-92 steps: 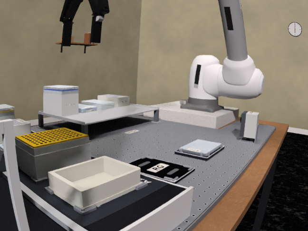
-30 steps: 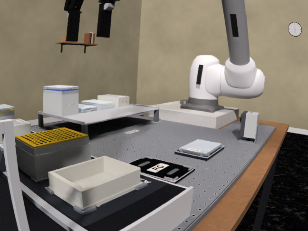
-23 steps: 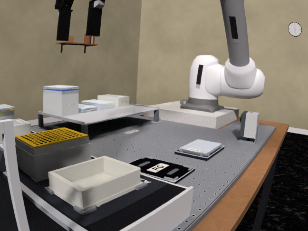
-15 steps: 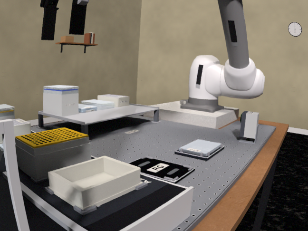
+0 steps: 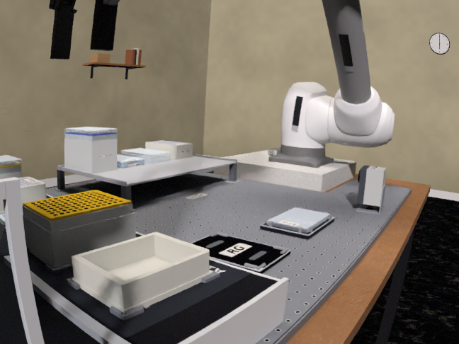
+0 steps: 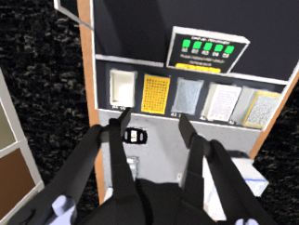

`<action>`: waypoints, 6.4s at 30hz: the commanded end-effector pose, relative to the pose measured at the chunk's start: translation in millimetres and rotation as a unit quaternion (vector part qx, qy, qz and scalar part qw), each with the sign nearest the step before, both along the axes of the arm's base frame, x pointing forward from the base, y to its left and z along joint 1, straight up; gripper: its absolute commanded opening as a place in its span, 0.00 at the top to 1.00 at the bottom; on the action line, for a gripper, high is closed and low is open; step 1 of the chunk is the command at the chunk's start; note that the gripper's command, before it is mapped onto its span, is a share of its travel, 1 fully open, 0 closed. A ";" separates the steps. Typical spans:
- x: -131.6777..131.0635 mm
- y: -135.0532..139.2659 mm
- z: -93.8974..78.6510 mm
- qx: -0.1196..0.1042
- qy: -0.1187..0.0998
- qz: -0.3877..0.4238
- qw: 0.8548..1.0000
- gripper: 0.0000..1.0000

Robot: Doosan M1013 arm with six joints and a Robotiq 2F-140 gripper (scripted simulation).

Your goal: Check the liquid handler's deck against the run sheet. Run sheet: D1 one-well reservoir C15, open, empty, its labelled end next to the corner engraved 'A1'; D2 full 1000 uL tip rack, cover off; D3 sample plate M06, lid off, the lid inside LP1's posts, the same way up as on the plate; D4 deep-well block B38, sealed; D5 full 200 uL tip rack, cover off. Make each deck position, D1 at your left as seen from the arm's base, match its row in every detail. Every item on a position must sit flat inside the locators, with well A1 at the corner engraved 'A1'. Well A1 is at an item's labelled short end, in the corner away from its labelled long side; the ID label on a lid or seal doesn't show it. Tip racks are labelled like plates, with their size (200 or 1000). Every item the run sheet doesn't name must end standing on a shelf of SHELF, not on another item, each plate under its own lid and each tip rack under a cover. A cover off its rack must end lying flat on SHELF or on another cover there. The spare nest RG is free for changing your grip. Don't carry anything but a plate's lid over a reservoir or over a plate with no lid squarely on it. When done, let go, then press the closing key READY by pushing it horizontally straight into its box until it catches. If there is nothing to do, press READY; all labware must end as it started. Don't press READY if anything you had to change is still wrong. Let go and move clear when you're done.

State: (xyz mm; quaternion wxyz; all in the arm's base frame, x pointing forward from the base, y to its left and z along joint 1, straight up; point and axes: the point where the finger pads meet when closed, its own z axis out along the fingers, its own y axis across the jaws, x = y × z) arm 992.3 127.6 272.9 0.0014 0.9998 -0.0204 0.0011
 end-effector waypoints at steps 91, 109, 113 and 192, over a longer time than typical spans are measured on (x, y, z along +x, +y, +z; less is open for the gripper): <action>0.6 -0.3 -131.6 0.000 -0.001 0.000 1.000 0.34; 0.7 -0.3 -158.3 0.000 -0.001 0.000 1.000 0.34; 0.7 -0.3 -164.9 0.000 -0.001 0.000 1.000 0.34; 0.9 -0.5 -230.0 0.000 -0.001 0.000 1.000 0.90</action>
